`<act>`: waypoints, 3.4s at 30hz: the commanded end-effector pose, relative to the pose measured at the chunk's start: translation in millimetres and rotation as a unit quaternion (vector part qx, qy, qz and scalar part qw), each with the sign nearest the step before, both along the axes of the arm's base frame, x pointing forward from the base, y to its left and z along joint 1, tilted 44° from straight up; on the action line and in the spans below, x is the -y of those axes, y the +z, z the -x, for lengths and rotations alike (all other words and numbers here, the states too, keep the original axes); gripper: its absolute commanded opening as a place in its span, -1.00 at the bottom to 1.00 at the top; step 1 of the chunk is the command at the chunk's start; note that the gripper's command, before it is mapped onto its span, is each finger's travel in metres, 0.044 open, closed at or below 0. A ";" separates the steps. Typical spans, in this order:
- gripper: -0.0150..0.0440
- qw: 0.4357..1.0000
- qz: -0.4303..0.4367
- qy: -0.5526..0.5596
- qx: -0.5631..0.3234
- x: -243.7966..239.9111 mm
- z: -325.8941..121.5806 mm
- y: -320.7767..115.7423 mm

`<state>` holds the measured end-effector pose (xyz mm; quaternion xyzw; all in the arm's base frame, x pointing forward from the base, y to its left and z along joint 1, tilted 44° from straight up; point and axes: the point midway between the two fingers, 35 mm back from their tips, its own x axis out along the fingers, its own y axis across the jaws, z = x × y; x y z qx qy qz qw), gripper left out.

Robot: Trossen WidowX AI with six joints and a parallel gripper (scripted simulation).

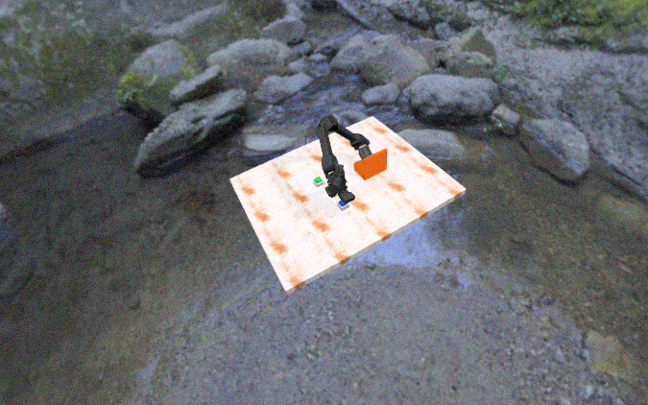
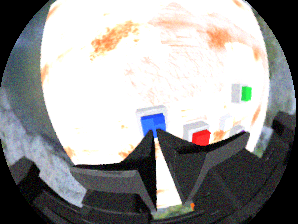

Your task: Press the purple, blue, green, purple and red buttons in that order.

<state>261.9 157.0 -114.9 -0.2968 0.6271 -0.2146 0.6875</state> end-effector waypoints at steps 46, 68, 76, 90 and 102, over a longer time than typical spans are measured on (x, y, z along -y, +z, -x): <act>-0.42 1.000 0.004 0.002 -0.005 -46.8 11.1 51.0; -0.42 1.000 0.010 0.002 -0.005 118.2 -35.5 214.4; -0.42 1.000 0.010 0.002 -0.004 144.4 -41.6 185.9; -0.42 1.000 0.011 0.002 -0.004 167.7 -44.3 162.6; -0.42 1.000 0.012 0.002 -0.004 181.3 -46.3 148.7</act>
